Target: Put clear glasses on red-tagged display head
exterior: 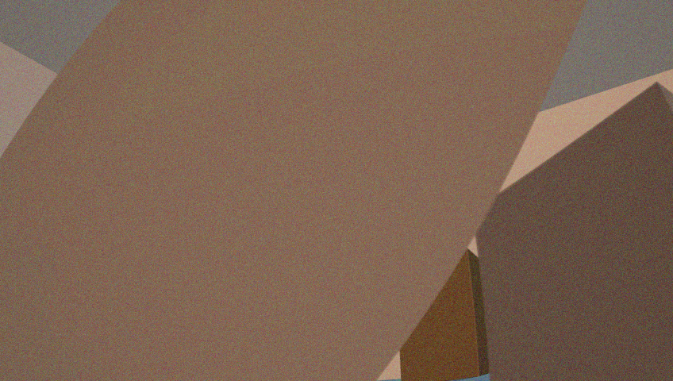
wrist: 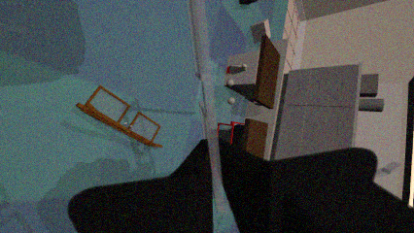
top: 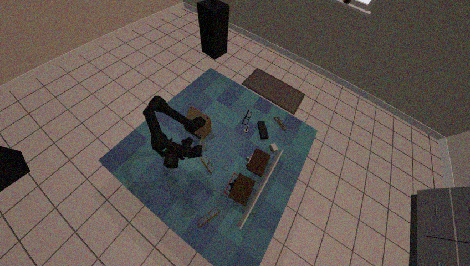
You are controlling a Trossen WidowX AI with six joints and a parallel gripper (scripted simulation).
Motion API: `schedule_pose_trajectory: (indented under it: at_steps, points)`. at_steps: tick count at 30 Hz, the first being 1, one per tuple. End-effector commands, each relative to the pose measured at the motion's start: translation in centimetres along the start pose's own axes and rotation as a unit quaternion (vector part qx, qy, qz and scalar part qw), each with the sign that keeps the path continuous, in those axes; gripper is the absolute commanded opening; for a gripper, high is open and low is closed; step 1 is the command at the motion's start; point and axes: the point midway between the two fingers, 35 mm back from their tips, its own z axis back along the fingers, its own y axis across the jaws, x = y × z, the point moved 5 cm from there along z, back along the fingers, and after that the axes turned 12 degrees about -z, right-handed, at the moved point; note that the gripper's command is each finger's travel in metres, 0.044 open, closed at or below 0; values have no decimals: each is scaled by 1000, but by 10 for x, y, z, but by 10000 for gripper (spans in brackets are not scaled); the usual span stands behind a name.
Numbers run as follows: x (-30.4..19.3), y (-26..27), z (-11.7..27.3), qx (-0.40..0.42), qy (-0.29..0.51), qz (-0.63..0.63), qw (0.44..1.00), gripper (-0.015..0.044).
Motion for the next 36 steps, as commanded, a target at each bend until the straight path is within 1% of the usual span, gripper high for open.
schedule_pose_trajectory:
  at_steps: [1,3,5,30,36]
  points:
    - [8,6,7,-11,16,7,1000,0]
    - [3,3,4,-5,9,2,1000,9]
    - [3,3,4,-5,9,2,1000,0]
    - [3,3,4,-5,9,2,1000,0]
    - [1,0,-7,14,-10,-25,1000,0]
